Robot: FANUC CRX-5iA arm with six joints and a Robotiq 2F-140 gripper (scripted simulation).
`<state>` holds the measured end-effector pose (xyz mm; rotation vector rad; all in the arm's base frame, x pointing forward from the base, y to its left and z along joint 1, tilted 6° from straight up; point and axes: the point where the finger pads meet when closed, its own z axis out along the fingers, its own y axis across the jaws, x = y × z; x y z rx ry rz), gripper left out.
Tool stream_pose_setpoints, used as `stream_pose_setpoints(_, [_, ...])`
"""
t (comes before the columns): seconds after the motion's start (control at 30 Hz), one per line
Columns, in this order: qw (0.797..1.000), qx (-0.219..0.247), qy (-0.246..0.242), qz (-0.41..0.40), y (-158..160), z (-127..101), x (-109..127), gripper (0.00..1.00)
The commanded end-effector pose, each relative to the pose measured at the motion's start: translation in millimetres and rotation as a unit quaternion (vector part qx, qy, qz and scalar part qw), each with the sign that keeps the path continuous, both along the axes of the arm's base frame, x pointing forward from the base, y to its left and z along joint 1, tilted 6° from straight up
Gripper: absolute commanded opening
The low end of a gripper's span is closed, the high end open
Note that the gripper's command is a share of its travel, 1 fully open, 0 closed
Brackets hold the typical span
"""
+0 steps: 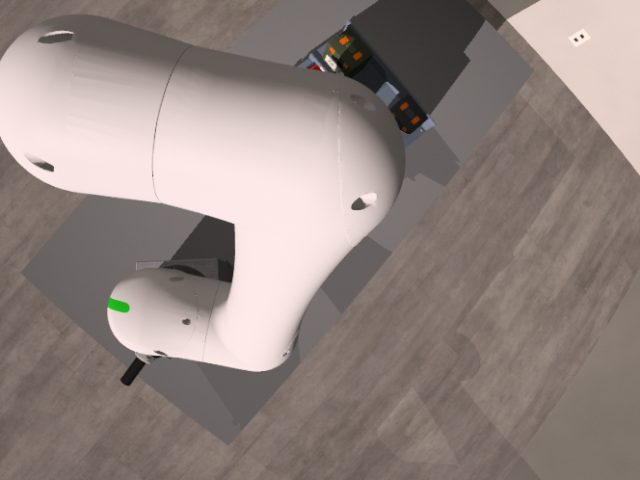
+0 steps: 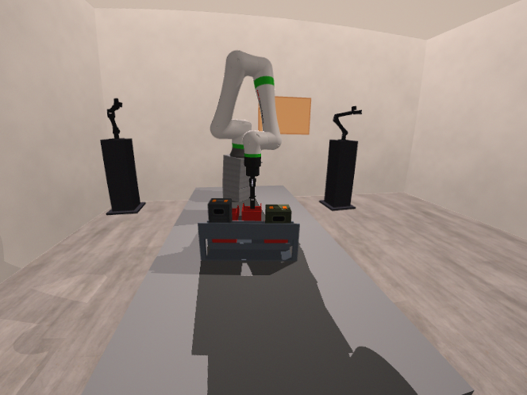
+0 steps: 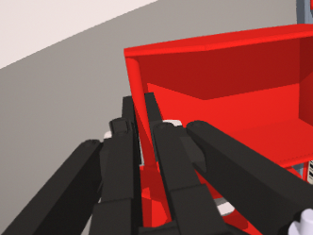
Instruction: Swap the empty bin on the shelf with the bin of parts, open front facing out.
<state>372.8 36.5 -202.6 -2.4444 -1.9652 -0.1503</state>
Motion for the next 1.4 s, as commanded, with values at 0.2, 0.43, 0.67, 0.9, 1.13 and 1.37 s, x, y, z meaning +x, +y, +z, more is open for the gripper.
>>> stream_pose_setpoints(0.2, [1.000, 0.000, -0.001, 0.000, 0.2, 0.3, 0.0, 0.10])
stream_pose_setpoints(0.43, [1.000, 0.000, -0.001, 0.000, 0.2, 0.3, 0.0, 0.10])
stream_pose_setpoints(0.67, [1.000, 0.000, -0.001, 0.000, 0.2, -0.1, 0.1, 0.10])
stream_pose_setpoints(0.9, [1.000, 0.000, -0.001, 0.000, 0.4, -4.1, 0.4, 0.10])
stream_pose_setpoints(1.13, [1.000, 0.000, -0.001, 0.000, 0.8, -9.4, 0.8, 0.10])
stream_pose_setpoints(1.37, [1.000, 0.000, -0.001, 0.000, 1.3, -17.7, 1.4, 0.10])
